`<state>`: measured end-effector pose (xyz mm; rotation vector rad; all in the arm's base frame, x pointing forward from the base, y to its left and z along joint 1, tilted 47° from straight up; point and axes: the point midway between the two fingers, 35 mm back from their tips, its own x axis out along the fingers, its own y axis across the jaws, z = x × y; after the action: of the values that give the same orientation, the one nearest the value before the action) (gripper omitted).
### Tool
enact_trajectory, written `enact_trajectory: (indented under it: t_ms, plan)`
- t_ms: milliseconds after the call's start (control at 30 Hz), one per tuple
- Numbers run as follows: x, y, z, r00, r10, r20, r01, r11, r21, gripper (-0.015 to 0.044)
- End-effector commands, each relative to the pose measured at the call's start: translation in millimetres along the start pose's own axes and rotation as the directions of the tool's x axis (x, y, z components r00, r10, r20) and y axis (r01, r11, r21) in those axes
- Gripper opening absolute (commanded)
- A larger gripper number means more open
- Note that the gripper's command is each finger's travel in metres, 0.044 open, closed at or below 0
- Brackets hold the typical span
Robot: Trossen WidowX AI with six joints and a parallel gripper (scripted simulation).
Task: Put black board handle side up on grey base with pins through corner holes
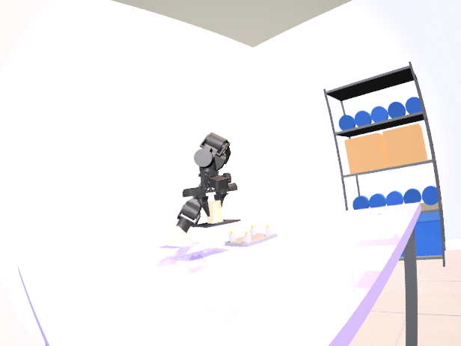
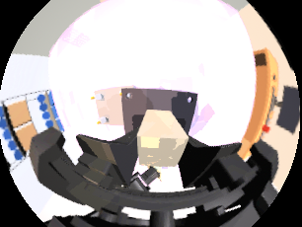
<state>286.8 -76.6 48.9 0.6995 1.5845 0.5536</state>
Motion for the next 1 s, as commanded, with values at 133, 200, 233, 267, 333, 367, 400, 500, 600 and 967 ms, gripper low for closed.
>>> enact_trajectory:
  t_ms: [133,200,233,267,333,367,400,500,600,967]
  plan:
    - [-4.7,20.8,4.1,1.0,-0.006,0.015,0.006,1.0,-0.011,0.0]
    - [-4.7,25.8,4.7,1.0,-0.005,0.015,0.006,1.0,-0.013,0.0]
    - [-4.7,28.3,4.9,1.0,-0.005,0.015,0.005,1.0,-0.014,0.0]
    - [-4.7,30.9,5.2,1.0,-0.005,0.015,0.005,1.0,-0.016,0.0]
    - [-4.8,35.9,5.6,1.0,-0.005,0.015,0.005,1.0,-0.018,0.0]
    - [-4.7,38.5,5.8,1.0,-0.004,0.015,0.005,1.0,-0.019,0.0]
    - [-4.7,41.0,5.9,1.0,-0.004,0.015,0.004,1.0,-0.02,0.0]
    - [-4.7,48.7,6.3,1.0,-0.003,0.015,0.003,1.0,-0.024,0.0]
    - [-4.6,56.3,6.5,1.0,-0.002,0.015,0.002,1.0,-0.027,0.0]
    - [-3.7,83.9,5.6,1.0,0.004,0.013,-0.003,0.999,-0.041,0.0]
